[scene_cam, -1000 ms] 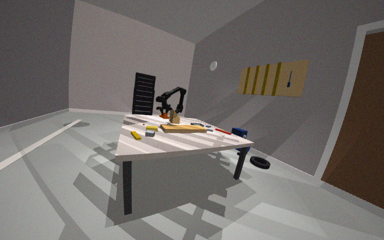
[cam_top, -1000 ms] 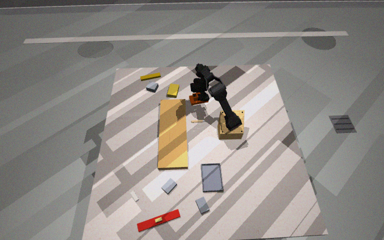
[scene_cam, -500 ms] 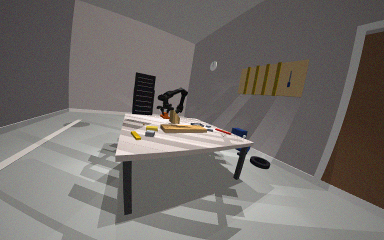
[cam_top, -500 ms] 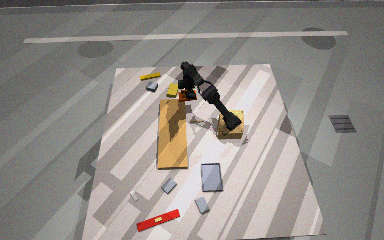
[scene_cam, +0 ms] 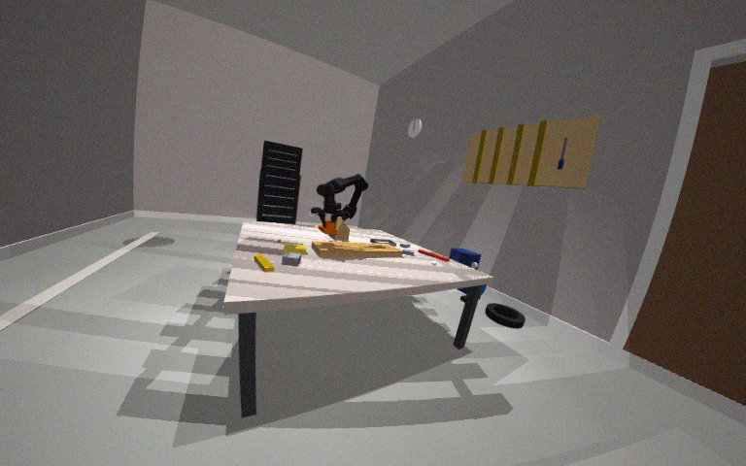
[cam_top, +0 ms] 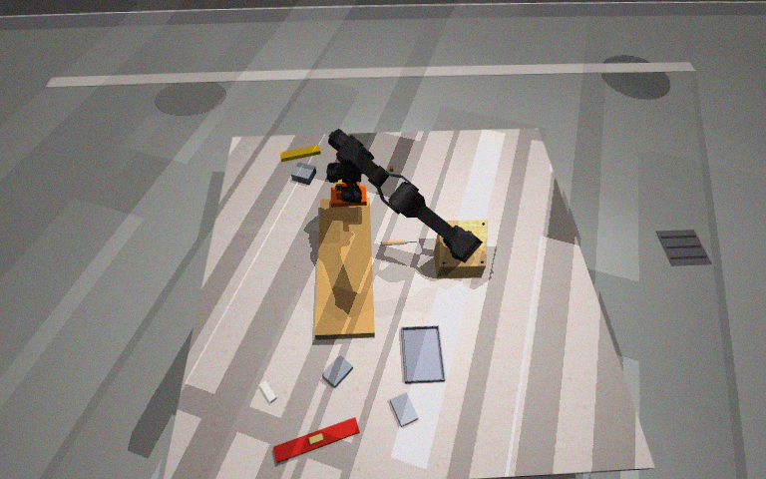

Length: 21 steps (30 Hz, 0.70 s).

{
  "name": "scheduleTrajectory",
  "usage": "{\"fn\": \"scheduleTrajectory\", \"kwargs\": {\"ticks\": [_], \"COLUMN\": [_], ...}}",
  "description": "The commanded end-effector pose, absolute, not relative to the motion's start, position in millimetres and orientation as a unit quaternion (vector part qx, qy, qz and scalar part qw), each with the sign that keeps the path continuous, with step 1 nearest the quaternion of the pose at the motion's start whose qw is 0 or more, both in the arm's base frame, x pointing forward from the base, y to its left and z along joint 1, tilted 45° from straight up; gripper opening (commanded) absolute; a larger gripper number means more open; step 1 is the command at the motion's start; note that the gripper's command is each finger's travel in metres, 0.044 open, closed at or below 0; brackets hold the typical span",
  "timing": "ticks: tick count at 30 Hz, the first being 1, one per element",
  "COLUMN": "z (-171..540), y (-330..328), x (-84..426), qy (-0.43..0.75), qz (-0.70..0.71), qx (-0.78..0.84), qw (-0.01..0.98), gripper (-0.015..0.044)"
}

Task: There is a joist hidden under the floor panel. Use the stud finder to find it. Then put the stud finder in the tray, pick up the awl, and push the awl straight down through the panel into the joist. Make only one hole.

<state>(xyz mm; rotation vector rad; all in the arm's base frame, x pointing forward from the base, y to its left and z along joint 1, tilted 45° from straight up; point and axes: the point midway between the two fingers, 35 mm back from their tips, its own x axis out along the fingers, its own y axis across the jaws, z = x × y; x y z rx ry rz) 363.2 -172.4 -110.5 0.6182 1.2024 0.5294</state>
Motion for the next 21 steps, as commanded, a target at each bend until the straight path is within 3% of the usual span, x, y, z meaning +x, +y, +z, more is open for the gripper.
{"fn": "scheduleTrajectory", "kwargs": {"ticks": [1, 21], "z": [-108, -135], "y": [-175, -149], "x": [371, 373], "qy": [0.547, 0.547], "qz": [0.235, 0.235], "qx": [0.292, 0.292], "qw": [0.749, 0.749], "gripper": [0.0, 0.0]}}
